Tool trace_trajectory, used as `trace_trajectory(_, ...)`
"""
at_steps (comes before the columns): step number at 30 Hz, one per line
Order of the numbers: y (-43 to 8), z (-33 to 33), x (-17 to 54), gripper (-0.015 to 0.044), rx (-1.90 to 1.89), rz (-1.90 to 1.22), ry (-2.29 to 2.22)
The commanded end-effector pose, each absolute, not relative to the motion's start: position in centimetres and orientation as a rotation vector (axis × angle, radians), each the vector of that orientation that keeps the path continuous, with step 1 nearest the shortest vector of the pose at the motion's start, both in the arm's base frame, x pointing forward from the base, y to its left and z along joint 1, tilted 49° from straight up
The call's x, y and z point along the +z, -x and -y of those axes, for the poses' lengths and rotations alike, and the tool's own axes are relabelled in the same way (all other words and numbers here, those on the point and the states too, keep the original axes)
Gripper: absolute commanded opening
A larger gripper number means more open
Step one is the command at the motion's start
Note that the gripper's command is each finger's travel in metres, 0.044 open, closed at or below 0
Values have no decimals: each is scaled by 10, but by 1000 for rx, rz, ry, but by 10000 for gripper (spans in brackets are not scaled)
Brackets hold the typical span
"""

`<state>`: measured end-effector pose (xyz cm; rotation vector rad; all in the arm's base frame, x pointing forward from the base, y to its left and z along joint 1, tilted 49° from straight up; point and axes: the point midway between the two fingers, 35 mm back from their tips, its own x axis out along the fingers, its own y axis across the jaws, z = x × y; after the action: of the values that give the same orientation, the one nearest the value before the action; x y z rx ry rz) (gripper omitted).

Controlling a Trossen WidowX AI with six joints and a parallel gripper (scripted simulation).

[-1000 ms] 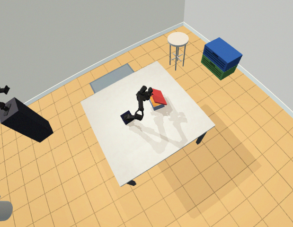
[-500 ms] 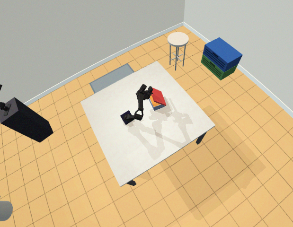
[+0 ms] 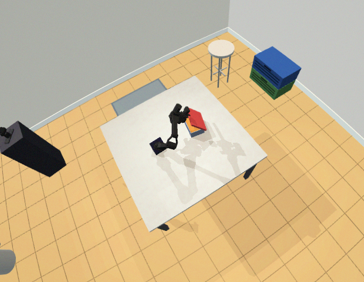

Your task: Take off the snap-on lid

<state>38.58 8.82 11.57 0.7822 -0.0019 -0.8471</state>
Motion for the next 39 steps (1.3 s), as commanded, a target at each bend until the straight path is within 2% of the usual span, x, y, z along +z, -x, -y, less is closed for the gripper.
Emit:
trace_trajectory(1, -382, -82, 120, 0, -846, 4, -783)
trace_trajectory(39, -353, -36, 173, 0, -847, 3, -778)
